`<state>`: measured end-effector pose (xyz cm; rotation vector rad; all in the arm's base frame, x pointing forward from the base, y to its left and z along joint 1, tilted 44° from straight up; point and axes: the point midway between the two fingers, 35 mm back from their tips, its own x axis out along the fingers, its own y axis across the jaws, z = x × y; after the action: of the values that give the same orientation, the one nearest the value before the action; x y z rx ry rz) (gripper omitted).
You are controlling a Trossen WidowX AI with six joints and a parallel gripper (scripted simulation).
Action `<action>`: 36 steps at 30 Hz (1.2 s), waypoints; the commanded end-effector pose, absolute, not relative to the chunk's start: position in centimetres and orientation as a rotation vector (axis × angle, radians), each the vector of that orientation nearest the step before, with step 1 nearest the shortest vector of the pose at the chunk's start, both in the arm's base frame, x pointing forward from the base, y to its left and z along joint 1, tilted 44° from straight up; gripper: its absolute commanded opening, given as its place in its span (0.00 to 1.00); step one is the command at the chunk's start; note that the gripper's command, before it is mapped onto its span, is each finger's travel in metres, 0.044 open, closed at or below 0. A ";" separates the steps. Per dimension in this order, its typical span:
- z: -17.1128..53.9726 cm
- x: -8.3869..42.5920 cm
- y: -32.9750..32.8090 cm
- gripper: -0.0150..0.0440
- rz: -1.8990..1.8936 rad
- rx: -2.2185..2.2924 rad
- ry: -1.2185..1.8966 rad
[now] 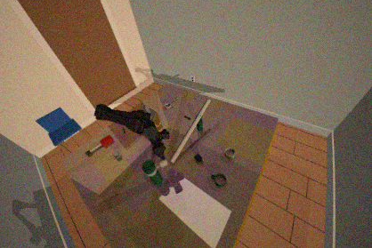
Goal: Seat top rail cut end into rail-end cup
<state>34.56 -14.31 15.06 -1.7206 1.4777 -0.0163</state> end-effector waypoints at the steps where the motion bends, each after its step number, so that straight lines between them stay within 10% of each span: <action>1: 14.5 34.5 -14.7 1.00 -0.006 -1.727 1.473; 36: 11.9 36.3 -19.0 1.00 -0.007 -1.726 1.473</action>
<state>36.11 -18.63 12.21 -1.7213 1.4766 -0.0144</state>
